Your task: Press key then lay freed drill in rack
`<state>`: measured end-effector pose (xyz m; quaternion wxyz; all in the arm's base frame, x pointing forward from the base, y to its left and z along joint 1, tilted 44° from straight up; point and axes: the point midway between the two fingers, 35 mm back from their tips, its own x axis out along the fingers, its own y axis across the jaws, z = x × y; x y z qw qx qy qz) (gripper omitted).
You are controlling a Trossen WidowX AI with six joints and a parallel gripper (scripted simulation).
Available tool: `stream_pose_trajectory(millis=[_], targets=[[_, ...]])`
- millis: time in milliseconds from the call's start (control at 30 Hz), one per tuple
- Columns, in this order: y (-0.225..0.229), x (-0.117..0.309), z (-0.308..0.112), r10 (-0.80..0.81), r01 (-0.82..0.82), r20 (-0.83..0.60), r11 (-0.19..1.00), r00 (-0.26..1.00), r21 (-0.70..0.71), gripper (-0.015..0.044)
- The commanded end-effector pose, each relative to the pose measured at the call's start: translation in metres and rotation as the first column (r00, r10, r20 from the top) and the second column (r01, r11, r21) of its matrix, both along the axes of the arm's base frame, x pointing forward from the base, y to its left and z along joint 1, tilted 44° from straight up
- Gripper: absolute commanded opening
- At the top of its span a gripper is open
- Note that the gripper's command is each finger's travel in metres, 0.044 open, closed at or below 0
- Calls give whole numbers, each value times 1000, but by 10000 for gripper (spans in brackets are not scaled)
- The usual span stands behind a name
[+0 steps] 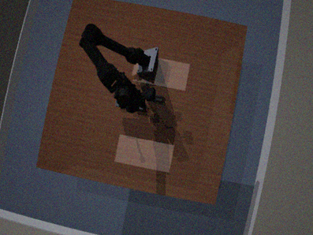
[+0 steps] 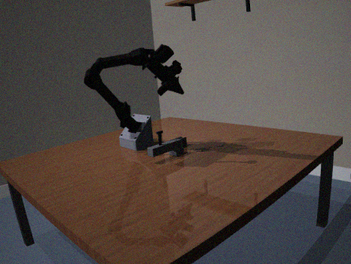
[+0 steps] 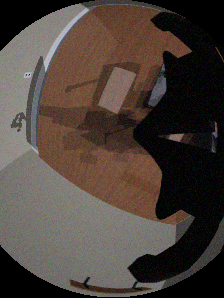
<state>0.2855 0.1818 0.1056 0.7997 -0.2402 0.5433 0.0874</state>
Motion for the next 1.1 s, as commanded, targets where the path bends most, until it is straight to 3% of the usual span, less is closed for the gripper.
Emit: stream_pose_trajectory(millis=[0, 267, 1067], targets=[[-71, 14, -5, -214, 203, -36, 959, 976, -200, 0], [-179, 9, 3, -491, 397, -51, 756, 870, -521, 0], [-193, 9, -6, -496, 399, -50, 750, 867, -528, 0]])
